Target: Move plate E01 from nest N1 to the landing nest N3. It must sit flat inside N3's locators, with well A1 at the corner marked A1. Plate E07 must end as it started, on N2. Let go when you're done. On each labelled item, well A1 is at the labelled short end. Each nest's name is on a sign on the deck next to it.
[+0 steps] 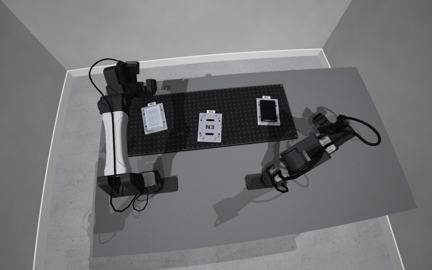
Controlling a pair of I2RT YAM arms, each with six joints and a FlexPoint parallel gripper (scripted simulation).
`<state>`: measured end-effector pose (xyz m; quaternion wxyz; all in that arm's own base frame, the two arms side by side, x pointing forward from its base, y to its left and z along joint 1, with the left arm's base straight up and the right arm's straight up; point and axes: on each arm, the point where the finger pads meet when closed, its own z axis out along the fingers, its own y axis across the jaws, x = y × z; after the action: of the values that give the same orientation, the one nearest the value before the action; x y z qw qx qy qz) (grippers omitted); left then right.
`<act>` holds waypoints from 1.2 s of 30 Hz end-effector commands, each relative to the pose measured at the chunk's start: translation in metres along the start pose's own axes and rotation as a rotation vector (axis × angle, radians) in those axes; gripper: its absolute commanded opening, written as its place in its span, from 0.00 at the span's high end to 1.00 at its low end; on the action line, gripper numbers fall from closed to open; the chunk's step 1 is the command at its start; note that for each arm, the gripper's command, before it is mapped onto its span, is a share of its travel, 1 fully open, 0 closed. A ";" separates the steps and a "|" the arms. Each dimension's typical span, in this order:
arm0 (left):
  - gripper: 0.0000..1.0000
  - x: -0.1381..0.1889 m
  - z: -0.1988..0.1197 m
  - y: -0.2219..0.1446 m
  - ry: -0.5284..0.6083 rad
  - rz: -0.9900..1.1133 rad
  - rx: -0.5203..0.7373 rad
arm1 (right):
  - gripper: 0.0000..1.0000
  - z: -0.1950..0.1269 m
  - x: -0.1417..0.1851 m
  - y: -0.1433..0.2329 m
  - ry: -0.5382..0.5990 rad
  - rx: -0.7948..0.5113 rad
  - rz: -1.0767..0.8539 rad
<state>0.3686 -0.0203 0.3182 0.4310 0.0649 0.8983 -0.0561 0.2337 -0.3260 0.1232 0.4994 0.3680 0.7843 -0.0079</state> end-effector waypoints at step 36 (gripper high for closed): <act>0.00 0.223 0.046 0.001 -0.155 -0.136 -0.279 | 0.00 -0.066 0.148 0.213 0.062 -0.277 -0.575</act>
<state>0.2621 -0.0132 0.1105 0.4803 -0.0496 0.8750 0.0337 0.2787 -0.0606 0.1229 0.5073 0.0452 0.8601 -0.0276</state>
